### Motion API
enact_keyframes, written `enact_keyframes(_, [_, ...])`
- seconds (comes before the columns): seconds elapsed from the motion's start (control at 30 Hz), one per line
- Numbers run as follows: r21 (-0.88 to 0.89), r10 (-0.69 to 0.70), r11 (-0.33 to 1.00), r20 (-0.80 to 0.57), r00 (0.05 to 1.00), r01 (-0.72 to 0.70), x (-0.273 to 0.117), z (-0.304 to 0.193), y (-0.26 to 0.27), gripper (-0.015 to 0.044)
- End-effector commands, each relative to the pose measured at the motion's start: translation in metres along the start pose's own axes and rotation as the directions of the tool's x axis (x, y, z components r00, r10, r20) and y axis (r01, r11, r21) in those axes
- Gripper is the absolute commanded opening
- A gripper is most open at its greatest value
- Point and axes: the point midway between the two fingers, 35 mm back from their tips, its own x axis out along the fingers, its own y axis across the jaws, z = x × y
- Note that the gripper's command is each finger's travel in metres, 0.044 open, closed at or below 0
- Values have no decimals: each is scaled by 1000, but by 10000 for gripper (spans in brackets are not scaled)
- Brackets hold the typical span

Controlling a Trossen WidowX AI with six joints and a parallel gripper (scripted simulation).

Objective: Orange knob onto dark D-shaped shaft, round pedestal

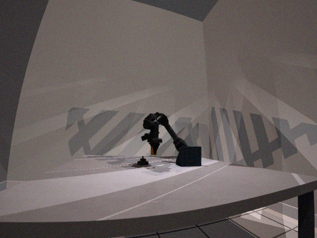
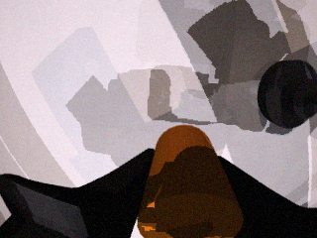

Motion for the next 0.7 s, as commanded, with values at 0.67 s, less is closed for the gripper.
enact_keyframes(0.67, [1, 12, 1000, 3, 1000, -12, -44, 11, -25, 0])
